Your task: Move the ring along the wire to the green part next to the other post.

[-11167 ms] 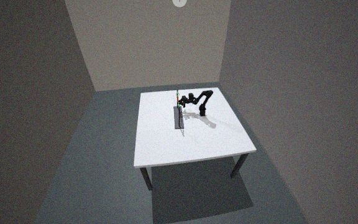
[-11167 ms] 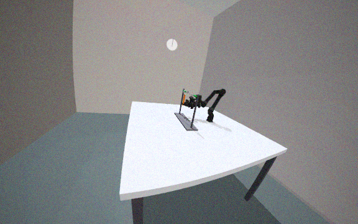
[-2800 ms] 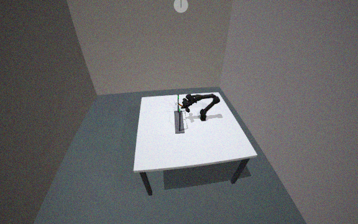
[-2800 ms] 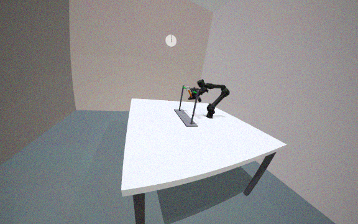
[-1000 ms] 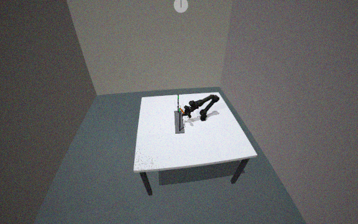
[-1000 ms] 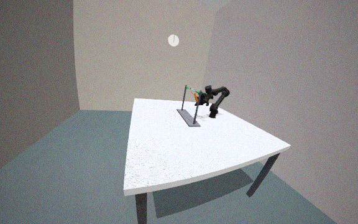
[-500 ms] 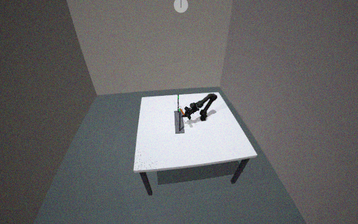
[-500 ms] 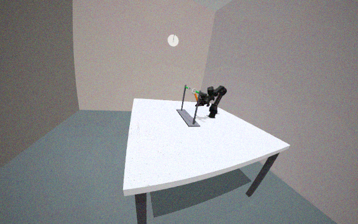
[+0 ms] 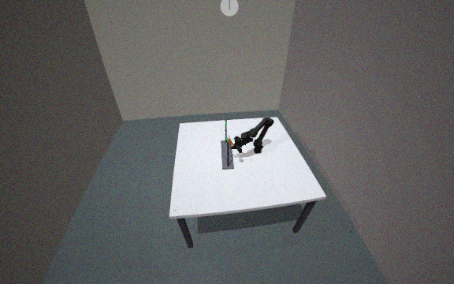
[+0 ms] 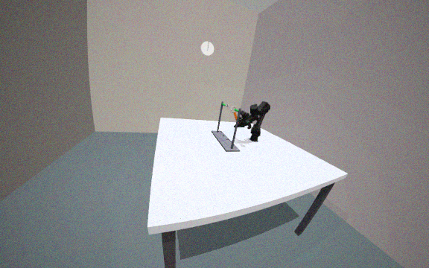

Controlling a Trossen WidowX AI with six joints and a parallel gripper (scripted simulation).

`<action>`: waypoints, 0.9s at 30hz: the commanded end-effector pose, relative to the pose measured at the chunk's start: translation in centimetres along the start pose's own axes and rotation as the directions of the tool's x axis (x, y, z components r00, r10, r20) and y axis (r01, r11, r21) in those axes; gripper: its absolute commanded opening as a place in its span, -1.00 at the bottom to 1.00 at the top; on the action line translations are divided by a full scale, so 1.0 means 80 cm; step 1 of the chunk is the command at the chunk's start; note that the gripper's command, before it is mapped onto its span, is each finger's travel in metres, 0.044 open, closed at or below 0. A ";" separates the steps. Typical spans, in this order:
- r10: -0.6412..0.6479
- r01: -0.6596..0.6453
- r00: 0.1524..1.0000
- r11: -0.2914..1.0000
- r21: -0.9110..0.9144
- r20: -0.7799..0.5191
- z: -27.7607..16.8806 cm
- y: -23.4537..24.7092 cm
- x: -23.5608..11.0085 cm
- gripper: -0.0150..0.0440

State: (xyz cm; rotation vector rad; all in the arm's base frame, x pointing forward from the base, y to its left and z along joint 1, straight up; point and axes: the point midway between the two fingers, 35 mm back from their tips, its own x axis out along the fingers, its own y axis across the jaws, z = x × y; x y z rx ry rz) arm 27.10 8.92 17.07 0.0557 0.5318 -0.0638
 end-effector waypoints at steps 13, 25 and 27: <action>-0.028 0.028 1.000 0.999 -0.021 0.010 0.003 0.017 0.000 -1.00; -0.031 0.032 0.999 0.999 -0.022 0.013 0.002 0.031 0.000 -1.00; -0.032 0.032 0.999 0.999 -0.022 0.014 0.002 0.034 0.000 -1.00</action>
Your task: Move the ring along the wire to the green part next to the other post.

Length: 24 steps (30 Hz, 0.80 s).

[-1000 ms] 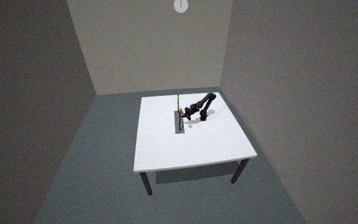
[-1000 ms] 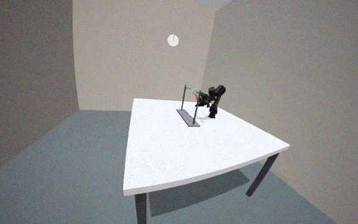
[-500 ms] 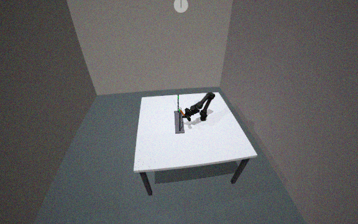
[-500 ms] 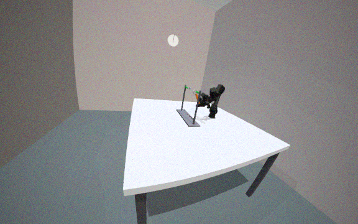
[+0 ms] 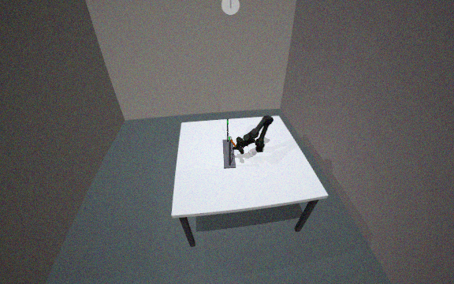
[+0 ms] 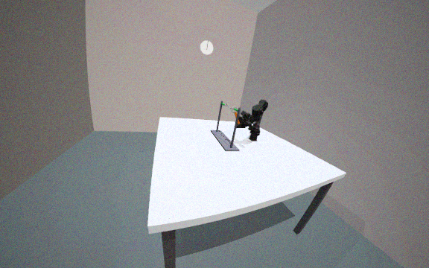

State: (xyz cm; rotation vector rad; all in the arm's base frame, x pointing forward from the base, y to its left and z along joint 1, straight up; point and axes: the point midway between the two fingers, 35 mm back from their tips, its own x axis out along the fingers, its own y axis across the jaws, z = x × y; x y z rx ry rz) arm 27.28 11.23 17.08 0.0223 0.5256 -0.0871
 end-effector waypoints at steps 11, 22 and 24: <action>-0.002 0.002 1.000 1.000 0.004 0.007 -0.001 0.012 0.002 -1.00; -0.002 0.002 1.000 1.000 0.004 0.007 -0.009 0.012 0.007 -1.00; -0.002 0.002 1.000 1.000 0.004 0.007 -0.009 0.012 0.007 -1.00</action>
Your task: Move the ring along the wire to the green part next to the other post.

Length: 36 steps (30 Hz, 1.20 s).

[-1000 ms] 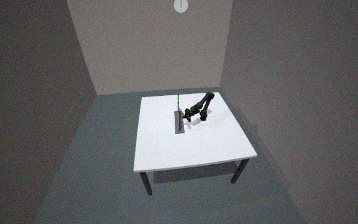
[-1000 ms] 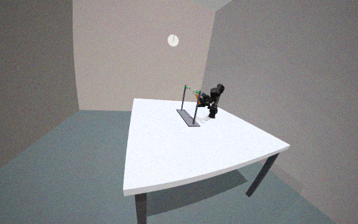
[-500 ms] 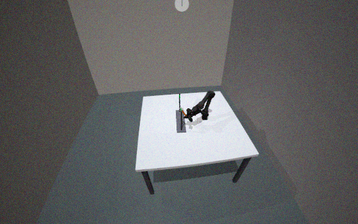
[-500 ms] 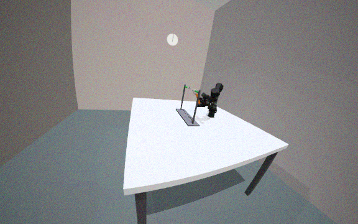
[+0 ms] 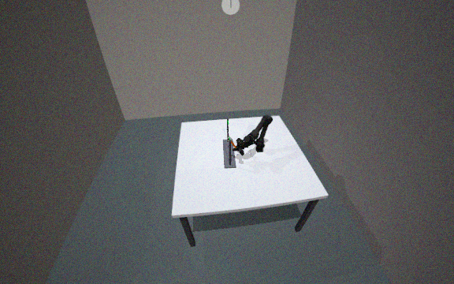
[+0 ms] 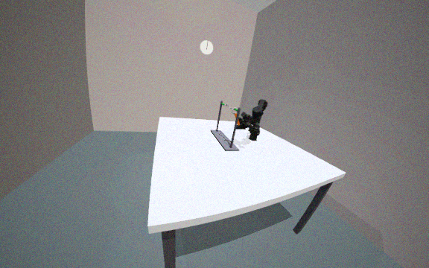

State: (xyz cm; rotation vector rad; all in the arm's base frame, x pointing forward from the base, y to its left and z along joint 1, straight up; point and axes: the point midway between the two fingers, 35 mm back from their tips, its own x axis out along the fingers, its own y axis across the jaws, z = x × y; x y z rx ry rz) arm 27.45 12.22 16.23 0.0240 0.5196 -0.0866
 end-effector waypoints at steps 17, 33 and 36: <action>0.000 0.000 1.000 1.000 0.000 0.000 0.000 0.000 0.000 -0.38; -0.003 0.003 1.000 1.000 0.003 -0.006 -0.002 0.002 -0.046 0.05; -0.003 0.003 1.000 1.000 0.003 -0.003 -0.001 0.000 -0.059 0.05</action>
